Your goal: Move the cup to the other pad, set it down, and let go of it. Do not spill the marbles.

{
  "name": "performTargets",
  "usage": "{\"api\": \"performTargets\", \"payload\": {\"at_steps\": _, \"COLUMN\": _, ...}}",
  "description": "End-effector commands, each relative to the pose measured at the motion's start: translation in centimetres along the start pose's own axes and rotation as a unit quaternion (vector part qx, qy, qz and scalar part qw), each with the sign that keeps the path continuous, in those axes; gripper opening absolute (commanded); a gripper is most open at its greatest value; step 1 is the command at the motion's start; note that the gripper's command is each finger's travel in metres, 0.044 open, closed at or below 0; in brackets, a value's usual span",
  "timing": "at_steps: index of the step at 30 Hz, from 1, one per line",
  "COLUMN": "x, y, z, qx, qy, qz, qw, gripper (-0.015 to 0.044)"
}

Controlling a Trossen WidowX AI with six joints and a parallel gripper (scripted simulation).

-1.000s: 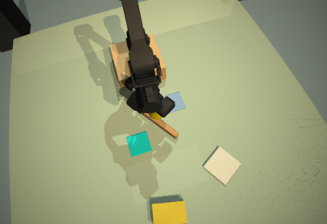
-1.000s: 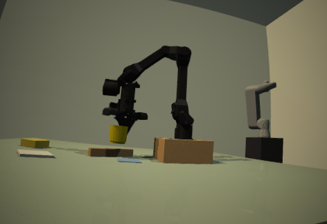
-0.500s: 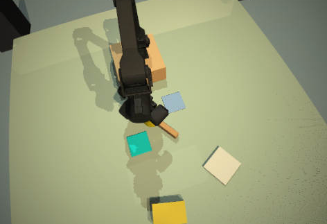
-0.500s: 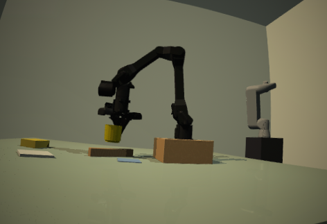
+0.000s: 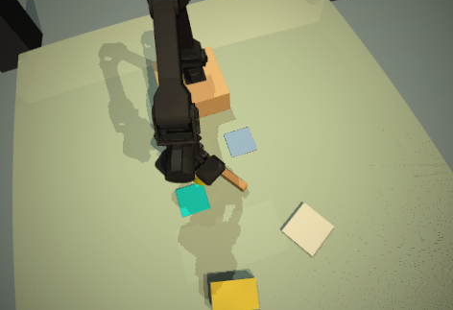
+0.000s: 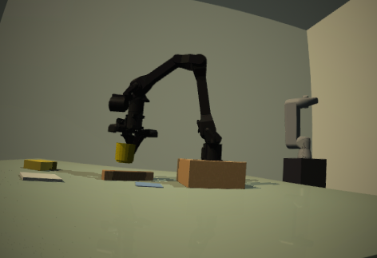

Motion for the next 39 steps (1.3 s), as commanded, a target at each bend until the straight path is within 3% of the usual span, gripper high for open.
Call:
{"api": "performTargets", "payload": {"at_steps": 1, "x": 1.0, "y": 0.1, "z": 0.2, "qx": 0.003, "qy": -0.001, "qz": 0.001, "qw": 1.000, "gripper": 0.0000}}
{"api": "performTargets", "payload": {"at_steps": 29, "x": 5.9, "y": 0.3, "z": 0.5, "qx": 0.003, "qy": -0.003, "qz": 0.001, "qw": 1.000, "gripper": 0.0000}}
{"api": "performTargets", "payload": {"at_steps": 39, "x": 6.0, "y": 0.3, "z": -1.1, "qx": 0.003, "qy": -0.003, "qz": 0.001, "qw": 1.000, "gripper": 0.0000}}
Point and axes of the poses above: the point midway between the two fingers, 35 mm back from their tips, its own z axis back along the fingers, its own y axis across the jaws, x = y × z, the point moved 8 cm from there along z, back along the fingers, and after that the axes turned 5 degrees about z, right-handed, at the moved point
